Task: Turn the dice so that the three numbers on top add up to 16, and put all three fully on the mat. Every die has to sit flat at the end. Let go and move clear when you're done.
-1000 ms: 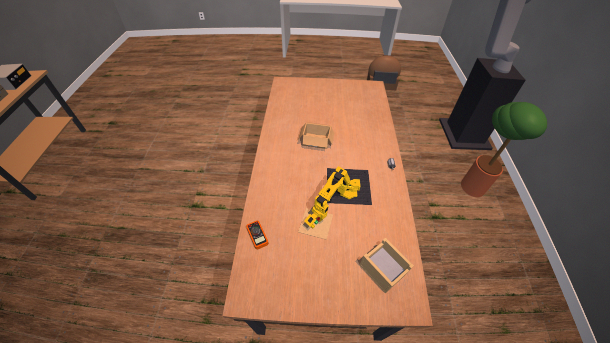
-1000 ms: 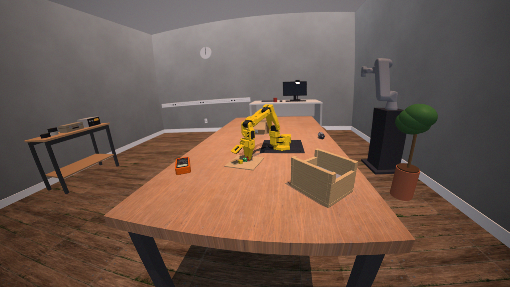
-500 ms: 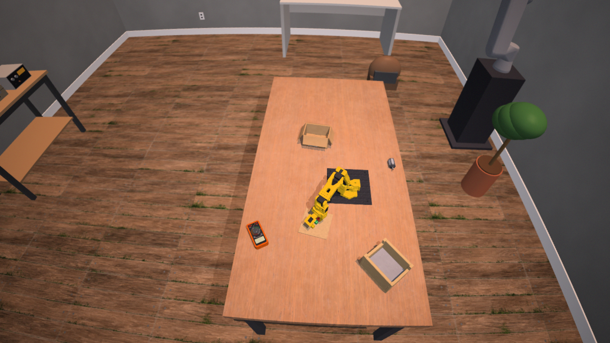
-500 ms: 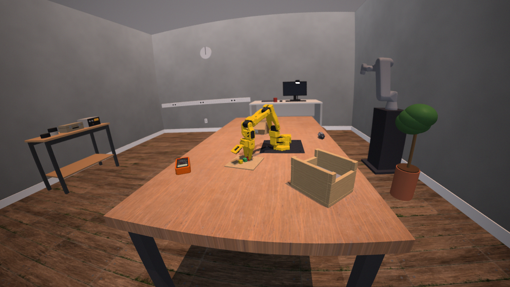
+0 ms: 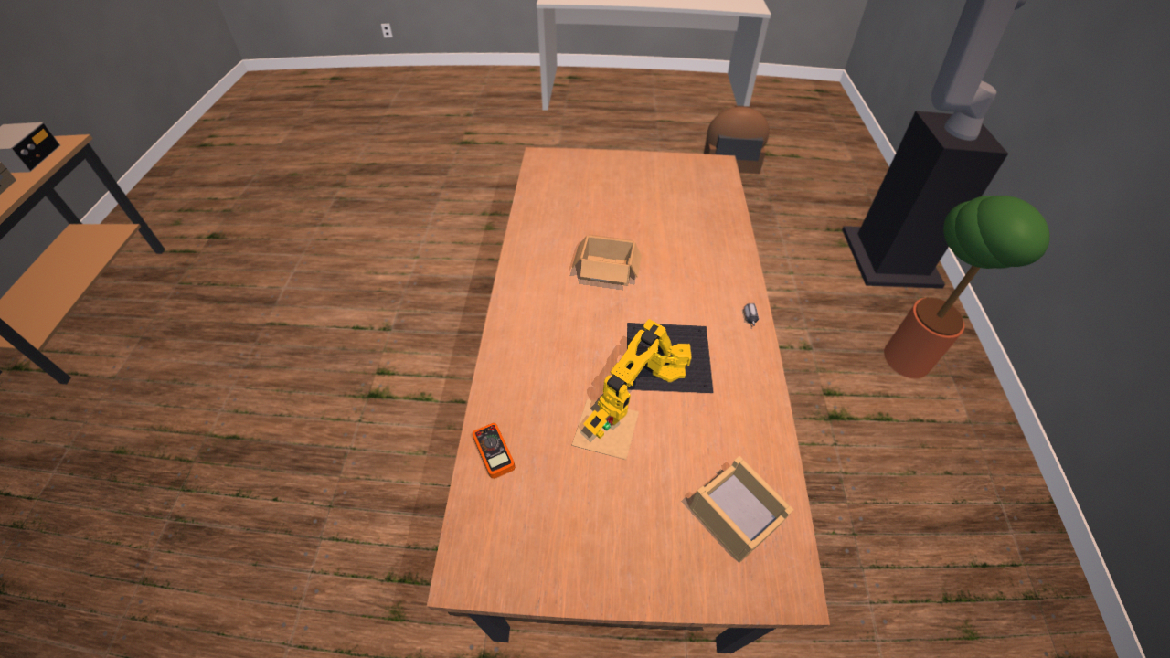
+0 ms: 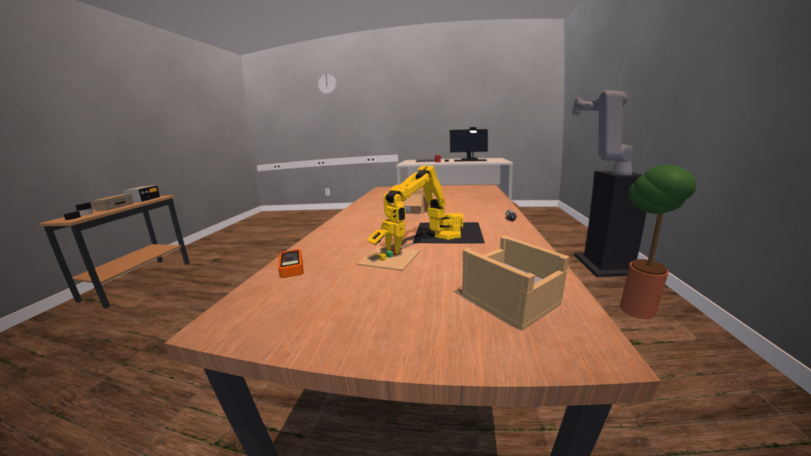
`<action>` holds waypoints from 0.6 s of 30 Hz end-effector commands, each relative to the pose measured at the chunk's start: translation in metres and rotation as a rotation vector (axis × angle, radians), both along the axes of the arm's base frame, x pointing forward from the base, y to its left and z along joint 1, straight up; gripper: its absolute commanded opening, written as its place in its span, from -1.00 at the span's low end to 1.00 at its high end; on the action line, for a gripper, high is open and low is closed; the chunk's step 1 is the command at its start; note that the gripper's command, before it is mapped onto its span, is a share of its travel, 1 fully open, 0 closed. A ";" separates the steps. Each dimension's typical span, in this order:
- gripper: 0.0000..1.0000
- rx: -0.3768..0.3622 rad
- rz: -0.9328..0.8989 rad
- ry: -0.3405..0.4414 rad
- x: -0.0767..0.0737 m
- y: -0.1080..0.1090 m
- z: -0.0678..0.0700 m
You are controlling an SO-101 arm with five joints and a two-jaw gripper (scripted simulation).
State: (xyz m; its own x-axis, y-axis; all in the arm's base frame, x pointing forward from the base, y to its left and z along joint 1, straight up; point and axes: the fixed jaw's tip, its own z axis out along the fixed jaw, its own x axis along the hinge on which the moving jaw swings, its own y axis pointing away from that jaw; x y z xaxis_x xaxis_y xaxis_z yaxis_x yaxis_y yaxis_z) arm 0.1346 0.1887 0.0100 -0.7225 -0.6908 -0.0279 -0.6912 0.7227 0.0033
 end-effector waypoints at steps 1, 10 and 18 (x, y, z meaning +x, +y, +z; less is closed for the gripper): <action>-0.48 -0.023 0.000 0.019 -0.004 -0.003 -0.007; -0.47 -0.023 0.000 0.019 -0.004 -0.003 -0.007; -0.47 -0.023 0.000 0.019 -0.003 -0.001 0.006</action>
